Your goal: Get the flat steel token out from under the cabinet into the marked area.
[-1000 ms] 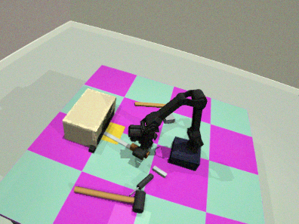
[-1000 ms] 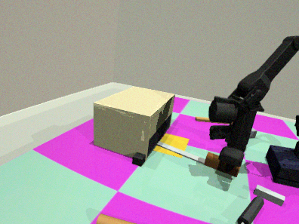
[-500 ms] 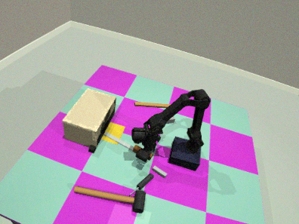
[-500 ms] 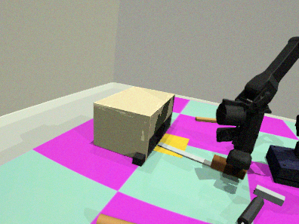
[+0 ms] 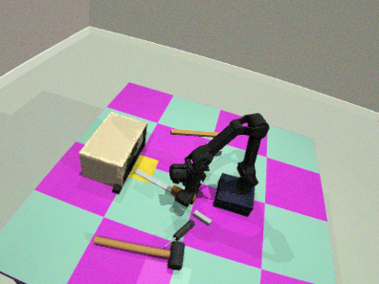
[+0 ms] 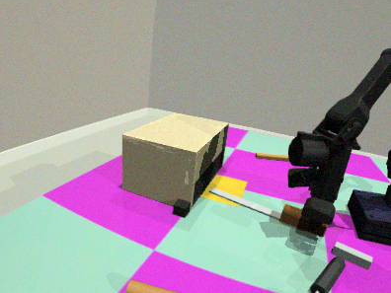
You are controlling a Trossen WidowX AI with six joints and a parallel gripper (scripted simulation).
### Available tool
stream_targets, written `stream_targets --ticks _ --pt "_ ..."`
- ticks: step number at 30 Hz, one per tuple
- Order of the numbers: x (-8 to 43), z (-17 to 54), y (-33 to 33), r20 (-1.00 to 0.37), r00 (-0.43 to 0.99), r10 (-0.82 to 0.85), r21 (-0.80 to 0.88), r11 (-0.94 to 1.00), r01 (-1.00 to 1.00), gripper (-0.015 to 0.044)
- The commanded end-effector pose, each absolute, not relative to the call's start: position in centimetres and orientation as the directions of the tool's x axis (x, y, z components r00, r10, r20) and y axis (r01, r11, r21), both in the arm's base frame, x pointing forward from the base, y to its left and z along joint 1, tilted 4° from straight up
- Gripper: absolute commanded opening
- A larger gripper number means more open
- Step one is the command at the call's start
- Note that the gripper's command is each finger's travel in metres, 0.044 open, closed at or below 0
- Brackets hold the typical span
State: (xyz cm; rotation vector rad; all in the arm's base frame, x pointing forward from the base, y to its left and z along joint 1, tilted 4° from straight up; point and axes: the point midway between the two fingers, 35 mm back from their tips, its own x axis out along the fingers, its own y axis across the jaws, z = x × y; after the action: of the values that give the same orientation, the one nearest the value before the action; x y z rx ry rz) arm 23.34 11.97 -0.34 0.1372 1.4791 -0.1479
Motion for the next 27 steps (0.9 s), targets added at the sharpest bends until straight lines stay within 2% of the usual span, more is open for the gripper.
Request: stream_targets --ticks 1,27 --pt "23.31 -0.28 11.98 -0.996 0.086 -0.015 -0.002 0.989 0.149 0.0000" --pt "23.17 -0.13 12.03 -0.996 0.085 -0.015 -0.020 0.998 -0.060 0.0000"
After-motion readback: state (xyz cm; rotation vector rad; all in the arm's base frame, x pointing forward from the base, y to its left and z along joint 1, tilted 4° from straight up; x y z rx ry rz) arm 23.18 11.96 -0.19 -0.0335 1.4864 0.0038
